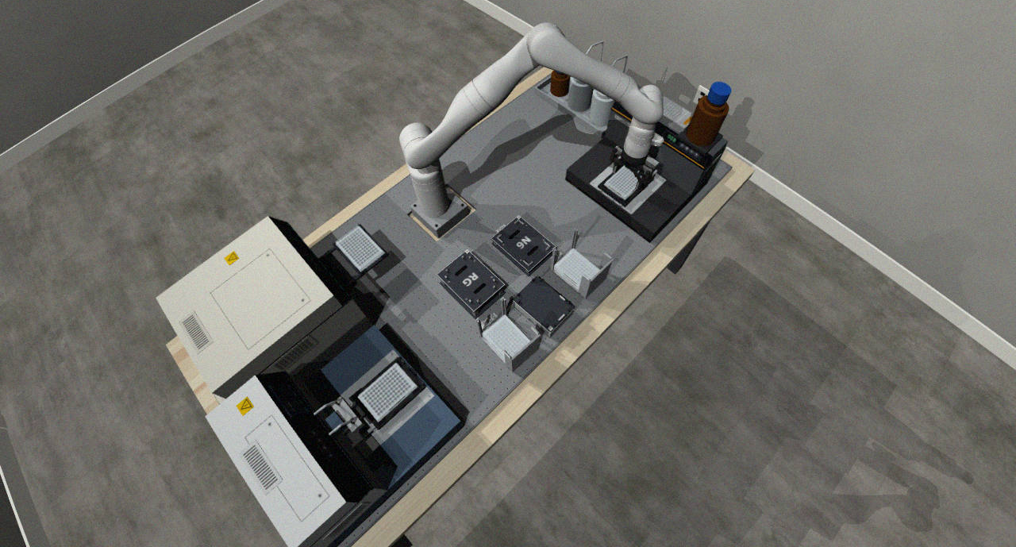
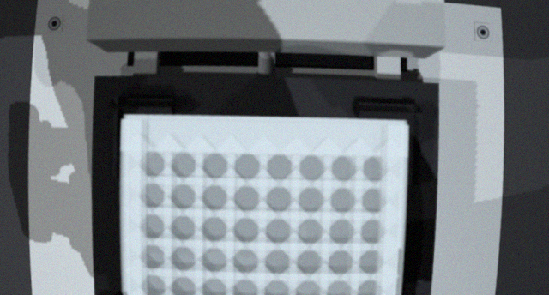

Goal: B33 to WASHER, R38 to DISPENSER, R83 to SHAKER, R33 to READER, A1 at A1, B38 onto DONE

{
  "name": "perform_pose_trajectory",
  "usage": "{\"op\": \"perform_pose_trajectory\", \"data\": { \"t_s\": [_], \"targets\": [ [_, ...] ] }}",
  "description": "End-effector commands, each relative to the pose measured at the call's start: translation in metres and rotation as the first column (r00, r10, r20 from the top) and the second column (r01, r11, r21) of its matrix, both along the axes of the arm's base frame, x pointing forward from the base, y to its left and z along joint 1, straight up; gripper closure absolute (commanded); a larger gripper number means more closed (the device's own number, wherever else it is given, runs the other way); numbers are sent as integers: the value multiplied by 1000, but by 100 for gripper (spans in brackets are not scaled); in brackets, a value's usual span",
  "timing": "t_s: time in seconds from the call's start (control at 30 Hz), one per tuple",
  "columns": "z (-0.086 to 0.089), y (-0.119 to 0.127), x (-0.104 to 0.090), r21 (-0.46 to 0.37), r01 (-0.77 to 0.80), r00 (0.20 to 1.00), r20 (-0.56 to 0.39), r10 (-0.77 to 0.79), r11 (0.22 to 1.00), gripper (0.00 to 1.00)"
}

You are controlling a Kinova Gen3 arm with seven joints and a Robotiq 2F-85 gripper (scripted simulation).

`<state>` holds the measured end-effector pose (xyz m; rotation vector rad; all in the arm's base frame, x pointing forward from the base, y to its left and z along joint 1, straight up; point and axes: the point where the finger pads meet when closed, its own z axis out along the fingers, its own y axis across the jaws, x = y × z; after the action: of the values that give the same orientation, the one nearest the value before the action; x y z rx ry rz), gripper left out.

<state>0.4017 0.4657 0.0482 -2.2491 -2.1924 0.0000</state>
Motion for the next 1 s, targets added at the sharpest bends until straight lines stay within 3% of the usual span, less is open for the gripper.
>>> {"op": "perform_pose_trajectory", "data": {
  "t_s": [0.0, 0.97],
  "targets": [
    [3, 1, 1, 2, 0, 1000, 2, 0, 1000, 6],
    [11, 1, 1, 2, 0, 1000, 2, 0, 1000, 6]
  ]
}}
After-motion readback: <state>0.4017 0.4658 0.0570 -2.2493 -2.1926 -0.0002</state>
